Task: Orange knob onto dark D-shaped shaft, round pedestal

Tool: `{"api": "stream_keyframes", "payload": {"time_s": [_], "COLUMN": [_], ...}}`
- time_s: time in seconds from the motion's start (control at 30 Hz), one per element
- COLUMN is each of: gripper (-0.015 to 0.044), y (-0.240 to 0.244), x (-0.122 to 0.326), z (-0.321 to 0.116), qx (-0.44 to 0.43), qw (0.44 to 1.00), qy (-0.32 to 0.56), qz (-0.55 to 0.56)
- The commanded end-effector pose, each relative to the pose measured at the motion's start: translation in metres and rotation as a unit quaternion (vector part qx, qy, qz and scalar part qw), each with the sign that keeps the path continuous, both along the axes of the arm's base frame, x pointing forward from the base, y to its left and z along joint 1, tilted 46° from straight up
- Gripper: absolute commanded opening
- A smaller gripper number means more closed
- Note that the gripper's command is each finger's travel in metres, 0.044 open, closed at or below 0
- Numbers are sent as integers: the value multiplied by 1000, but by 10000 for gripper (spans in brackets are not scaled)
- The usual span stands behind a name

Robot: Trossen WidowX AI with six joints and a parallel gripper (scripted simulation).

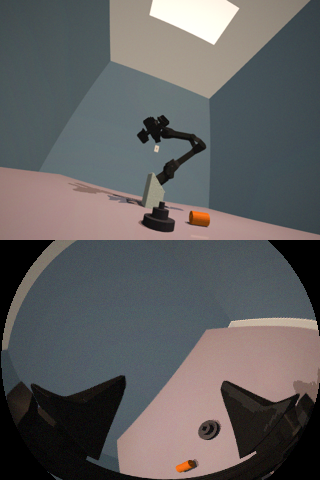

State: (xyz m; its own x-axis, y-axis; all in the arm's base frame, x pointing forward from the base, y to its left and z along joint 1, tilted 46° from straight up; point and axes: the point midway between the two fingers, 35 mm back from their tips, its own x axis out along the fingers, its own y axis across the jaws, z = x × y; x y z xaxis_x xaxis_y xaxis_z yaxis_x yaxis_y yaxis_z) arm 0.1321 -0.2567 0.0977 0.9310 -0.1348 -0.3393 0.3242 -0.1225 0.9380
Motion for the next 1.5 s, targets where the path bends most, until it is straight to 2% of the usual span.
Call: {"api": "stream_keyframes", "payload": {"time_s": [0.0, 0.1, 0.27, 0.53, 0.73, 0.97, 1.47], "gripper": [440, 440, 440, 440, 440, 440, 440], "y": [21, 34, 78, 174, 252, 331, 356], "x": [34, 50, 88, 129, 132, 107, 104], "z": [-4, -7, -12, -20, -25, -27, -45], "qx": [58, 85, 176, 315, 369, 377, 377], "qw": [997, 993, 971, 896, 822, 733, 725], "qy": [28, 47, 96, 228, 355, 508, 522], "qz": [48, 73, 133, 215, 250, 250, 246]}}
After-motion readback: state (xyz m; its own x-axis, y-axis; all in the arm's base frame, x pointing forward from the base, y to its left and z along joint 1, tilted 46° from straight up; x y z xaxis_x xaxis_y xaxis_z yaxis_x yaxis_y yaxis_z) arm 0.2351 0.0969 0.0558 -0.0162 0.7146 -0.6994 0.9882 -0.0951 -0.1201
